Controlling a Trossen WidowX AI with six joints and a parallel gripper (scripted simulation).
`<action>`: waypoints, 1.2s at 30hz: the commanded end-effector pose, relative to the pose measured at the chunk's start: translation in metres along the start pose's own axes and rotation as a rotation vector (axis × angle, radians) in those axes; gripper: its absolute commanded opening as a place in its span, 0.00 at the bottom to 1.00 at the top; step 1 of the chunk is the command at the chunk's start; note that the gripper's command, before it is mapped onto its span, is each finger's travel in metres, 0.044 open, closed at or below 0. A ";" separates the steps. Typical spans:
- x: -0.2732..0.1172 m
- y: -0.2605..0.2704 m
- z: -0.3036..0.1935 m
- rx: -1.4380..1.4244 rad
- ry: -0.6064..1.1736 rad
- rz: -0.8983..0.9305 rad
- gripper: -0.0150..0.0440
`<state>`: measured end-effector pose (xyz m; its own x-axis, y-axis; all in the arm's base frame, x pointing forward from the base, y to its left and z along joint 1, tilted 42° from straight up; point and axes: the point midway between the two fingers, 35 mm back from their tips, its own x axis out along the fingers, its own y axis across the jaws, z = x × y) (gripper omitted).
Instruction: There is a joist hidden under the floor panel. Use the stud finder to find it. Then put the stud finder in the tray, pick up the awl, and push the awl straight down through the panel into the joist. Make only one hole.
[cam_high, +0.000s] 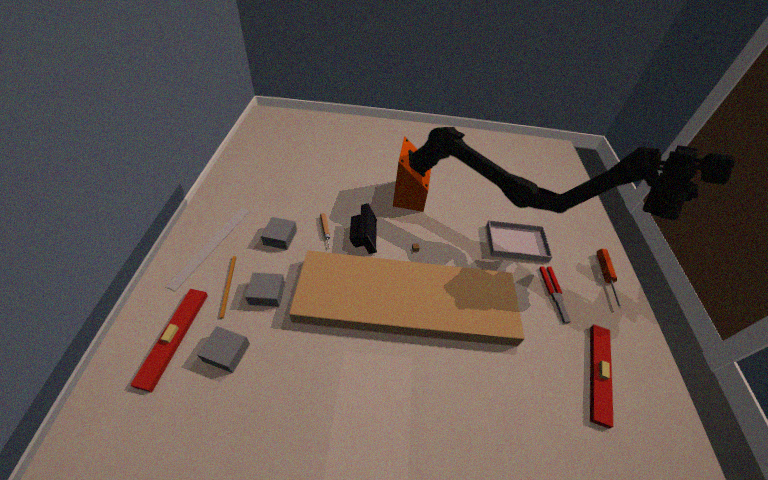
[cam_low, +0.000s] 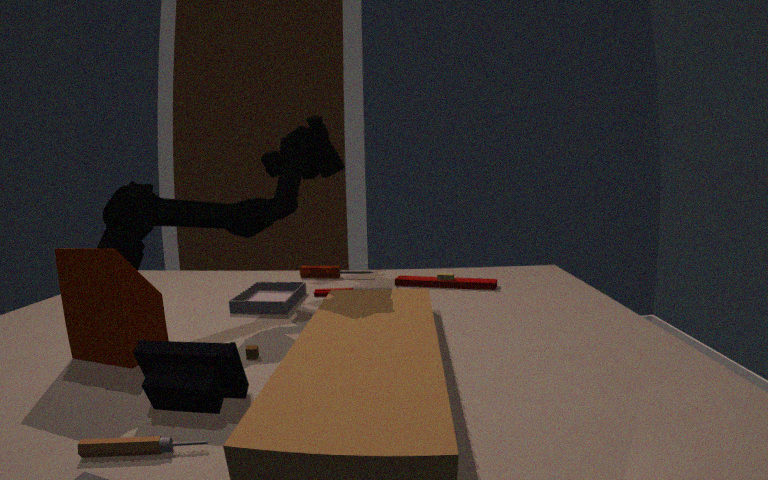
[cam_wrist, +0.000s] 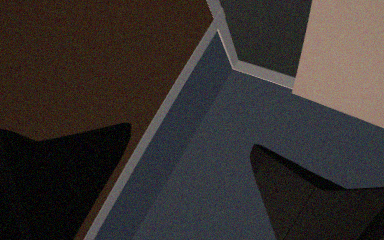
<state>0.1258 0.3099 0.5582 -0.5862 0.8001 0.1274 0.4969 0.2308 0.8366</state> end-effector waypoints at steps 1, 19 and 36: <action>0.000 0.001 -0.001 -0.004 0.000 0.006 0.98; -0.001 -0.005 -0.209 -0.656 0.244 0.326 1.00; -0.107 -0.113 -0.433 -1.406 0.656 0.828 1.00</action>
<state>-0.1255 0.0114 0.6882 -0.7820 0.1645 0.6011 0.0865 -0.9266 0.3660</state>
